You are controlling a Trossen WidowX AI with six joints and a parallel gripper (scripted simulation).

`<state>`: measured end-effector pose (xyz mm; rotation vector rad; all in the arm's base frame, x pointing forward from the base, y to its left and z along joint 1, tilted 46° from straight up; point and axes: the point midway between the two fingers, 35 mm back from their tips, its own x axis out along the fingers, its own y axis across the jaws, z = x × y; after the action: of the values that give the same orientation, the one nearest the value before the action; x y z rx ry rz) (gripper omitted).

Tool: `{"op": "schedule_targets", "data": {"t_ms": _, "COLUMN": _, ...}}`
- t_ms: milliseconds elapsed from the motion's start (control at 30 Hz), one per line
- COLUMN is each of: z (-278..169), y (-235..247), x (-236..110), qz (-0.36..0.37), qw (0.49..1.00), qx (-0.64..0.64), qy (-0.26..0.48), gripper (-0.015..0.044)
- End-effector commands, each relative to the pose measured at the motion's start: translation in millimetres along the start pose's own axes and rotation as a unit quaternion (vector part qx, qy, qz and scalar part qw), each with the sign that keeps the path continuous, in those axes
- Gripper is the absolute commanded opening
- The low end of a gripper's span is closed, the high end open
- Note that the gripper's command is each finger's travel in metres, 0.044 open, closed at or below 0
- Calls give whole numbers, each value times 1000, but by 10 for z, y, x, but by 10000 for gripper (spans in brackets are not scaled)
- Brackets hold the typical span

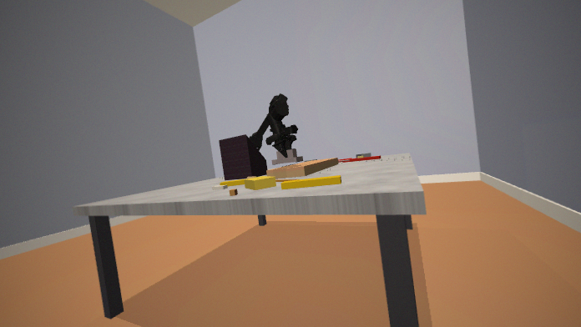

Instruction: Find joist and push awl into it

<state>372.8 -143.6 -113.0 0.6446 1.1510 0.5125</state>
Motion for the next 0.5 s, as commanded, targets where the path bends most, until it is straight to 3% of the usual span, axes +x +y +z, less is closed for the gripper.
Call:
{"op": "schedule_targets", "data": {"t_ms": 0, "z": -10, "y": -10, "x": 33, "qz": 1, "qw": 1000, "qx": 4, "qy": -5, "gripper": 0}}
{"op": "schedule_targets", "data": {"t_ms": 467, "z": -57, "y": -6, "x": 199, "qz": 1, "qw": 1000, "qx": 4, "qy": -6, "gripper": 0}}
